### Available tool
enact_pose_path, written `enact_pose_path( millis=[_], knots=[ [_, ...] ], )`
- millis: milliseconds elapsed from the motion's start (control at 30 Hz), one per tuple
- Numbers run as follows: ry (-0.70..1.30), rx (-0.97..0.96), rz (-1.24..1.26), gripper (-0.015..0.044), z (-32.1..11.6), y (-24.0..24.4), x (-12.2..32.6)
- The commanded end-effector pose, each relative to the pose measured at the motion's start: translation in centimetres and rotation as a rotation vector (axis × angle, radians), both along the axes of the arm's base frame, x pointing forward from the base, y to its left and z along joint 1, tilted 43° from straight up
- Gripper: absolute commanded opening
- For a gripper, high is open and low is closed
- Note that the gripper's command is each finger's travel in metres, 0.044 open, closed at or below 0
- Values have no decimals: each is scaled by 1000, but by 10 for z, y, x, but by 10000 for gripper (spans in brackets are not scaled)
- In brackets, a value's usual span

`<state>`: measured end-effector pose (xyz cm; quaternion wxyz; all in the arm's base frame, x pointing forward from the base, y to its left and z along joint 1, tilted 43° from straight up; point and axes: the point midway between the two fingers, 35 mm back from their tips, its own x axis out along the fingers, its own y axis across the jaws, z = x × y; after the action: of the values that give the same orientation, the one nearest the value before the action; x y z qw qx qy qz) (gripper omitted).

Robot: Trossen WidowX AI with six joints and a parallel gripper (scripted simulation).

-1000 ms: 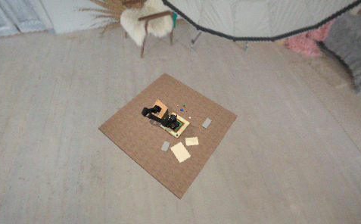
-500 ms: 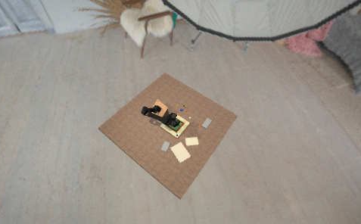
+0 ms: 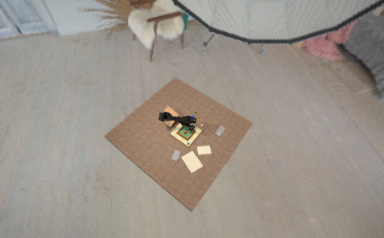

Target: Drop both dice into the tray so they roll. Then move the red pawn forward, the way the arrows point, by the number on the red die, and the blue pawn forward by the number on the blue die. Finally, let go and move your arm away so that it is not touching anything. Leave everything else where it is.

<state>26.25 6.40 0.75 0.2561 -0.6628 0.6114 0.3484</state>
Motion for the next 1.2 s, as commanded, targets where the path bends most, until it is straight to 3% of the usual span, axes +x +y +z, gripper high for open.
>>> enact_pose_path(
  millis=[0, 133, 400, 833, 1167],
  knots=[
    [-55, 10, -71, 361, -10, 12, -1],
    [-236, 15, -286, 275, -39, 46, -8],
    [-596, 15, -702, 275, -101, 103, -40],
    [-1012, 15, -1140, 275, -170, 139, -97],
    [-1029, 16, -1157, 275, -173, 140, -100]
  ],
)
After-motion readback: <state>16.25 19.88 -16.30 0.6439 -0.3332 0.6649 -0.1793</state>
